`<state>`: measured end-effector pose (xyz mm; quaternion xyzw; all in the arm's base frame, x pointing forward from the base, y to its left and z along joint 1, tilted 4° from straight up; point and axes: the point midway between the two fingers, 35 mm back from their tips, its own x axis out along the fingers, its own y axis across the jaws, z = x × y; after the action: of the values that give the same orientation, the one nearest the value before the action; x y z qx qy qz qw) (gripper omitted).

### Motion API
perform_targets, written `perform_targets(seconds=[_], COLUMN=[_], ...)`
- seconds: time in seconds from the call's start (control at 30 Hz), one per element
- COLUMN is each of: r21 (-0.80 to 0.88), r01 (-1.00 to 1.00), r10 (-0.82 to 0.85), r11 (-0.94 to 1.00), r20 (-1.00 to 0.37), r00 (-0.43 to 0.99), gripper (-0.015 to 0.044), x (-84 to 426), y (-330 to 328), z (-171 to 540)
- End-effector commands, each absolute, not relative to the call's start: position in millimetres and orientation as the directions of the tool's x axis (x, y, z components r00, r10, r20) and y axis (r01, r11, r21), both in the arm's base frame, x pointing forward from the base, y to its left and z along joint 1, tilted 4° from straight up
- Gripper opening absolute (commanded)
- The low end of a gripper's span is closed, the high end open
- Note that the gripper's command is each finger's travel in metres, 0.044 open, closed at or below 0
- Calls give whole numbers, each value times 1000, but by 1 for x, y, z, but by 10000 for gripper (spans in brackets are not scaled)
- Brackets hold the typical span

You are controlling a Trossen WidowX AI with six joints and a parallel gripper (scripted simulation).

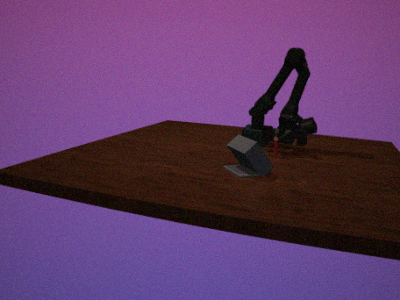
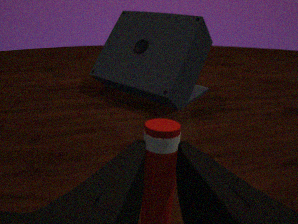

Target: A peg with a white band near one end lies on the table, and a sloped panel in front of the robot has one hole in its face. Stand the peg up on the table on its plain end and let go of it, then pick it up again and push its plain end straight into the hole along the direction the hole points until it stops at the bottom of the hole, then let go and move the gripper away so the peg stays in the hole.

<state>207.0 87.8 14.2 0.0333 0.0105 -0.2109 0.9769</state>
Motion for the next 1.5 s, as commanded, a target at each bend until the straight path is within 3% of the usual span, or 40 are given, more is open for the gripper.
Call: perform_targets(seconds=[0.0,1.3,1.43,1.47], r21=[61,56,143,86], r01=[413,417,414,417], r10=[-411,-417,-416,-418], r11=[909,907,899,905], r20=[-35,-12,-11,-7], r00=[911,909,909,908], gripper=[51,51,51,56], x=[206,206,208,207], y=[89,89,94,90], z=[13,12,11,14])
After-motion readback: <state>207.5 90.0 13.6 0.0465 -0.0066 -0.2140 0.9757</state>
